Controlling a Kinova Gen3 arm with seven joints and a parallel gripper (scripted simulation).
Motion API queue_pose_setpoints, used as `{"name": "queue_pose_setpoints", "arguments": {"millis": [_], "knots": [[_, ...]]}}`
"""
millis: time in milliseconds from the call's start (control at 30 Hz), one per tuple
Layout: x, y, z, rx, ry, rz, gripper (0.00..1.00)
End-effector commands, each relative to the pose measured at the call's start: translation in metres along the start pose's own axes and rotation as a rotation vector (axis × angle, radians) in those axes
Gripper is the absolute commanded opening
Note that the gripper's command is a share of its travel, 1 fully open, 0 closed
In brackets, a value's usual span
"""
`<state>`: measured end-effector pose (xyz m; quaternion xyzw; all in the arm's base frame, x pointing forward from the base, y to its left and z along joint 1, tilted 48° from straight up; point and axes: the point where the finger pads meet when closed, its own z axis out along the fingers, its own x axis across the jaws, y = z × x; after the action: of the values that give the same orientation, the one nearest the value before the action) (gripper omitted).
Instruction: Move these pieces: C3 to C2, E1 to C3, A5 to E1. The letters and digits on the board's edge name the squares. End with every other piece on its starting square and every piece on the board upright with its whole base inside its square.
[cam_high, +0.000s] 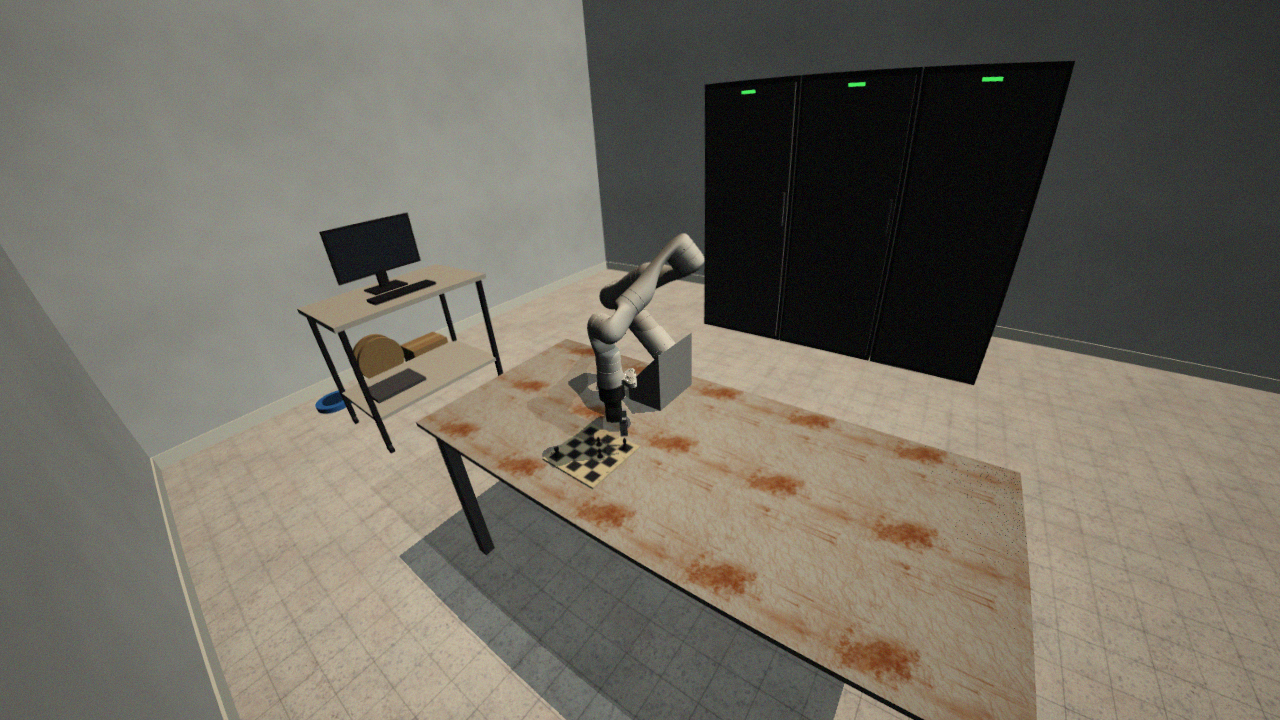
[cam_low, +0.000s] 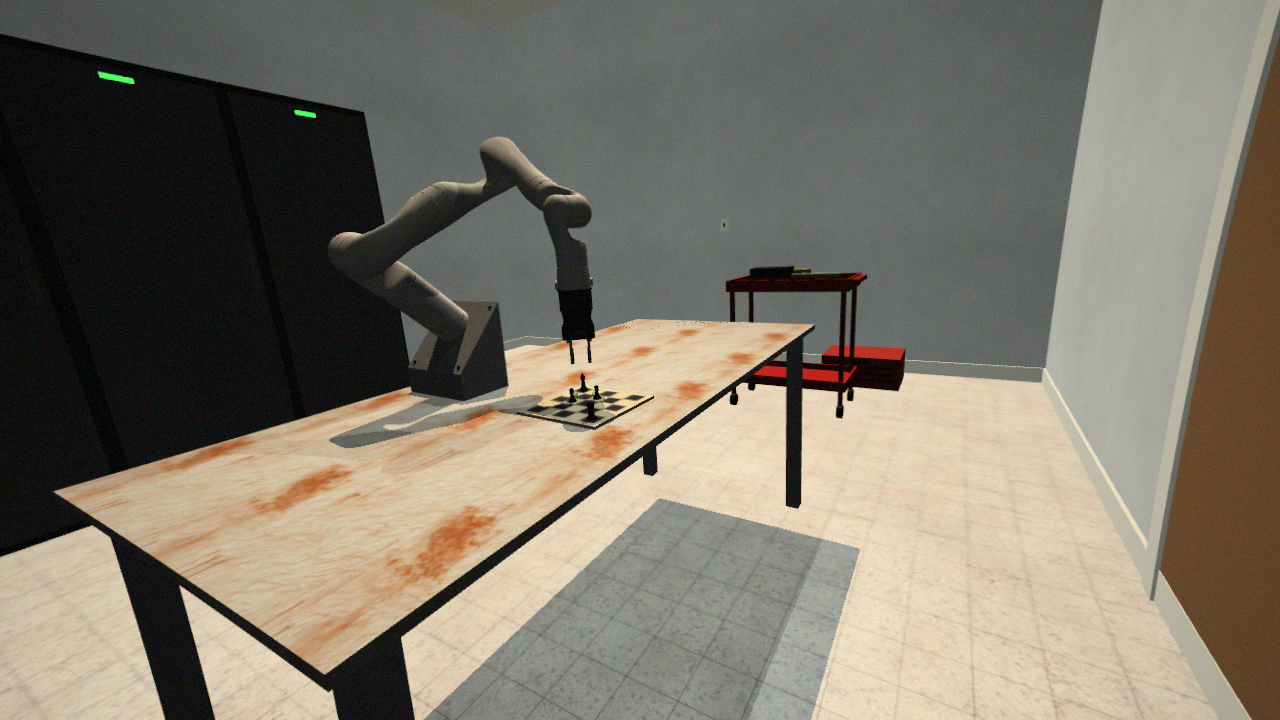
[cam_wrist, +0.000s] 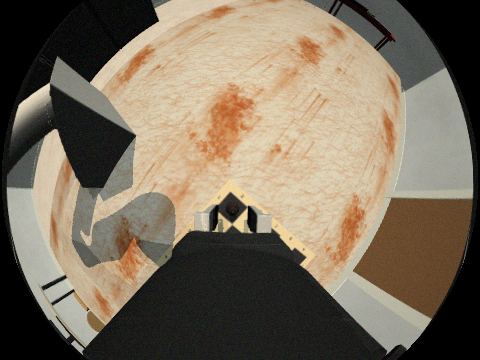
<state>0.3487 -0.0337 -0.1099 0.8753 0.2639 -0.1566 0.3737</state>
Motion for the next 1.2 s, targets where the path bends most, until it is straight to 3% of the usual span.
{"name": "queue_pose_setpoints", "arguments": {"millis": [0,1167], "knots": [[0.0,0.0008,0.0065,0.001,0.003,-0.002,0.73],[0.0004,0.0008,0.0157,0.001,0.003,-0.003,0.73]]}}
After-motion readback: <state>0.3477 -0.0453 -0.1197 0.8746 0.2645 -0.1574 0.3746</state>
